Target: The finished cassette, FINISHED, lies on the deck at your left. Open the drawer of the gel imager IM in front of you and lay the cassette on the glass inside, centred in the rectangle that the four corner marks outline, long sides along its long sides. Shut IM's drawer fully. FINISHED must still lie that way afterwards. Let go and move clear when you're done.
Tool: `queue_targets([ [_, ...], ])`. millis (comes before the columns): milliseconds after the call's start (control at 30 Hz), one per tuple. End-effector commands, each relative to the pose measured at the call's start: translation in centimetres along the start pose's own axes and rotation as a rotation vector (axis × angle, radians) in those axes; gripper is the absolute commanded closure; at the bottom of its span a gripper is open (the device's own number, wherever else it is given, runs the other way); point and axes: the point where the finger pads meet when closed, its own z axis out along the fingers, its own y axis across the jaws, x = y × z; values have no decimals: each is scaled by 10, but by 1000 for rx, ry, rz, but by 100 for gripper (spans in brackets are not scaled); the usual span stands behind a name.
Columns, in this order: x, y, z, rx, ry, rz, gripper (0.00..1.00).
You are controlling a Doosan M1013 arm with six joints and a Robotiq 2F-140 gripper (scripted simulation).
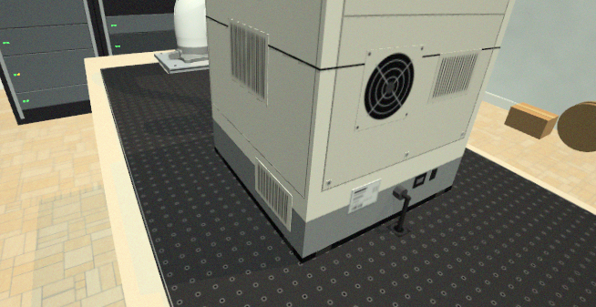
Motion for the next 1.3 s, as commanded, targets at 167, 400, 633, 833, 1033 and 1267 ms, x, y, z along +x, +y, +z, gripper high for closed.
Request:
queue_targets([
  [167, 0, 0, 0, -3, 8, -59, 73],
  [400, 0, 0, 0, -3, 8, -59, 73],
  [633, 0, 0, 9, -3, 8, -59, 73],
  [833, 0, 0, 16, -3, 8, -59, 73],
  [1033, 0, 0, 23, -3, 8, -59, 73],
  [1267, 0, 0, 32, -3, 8, -59, 73],
])
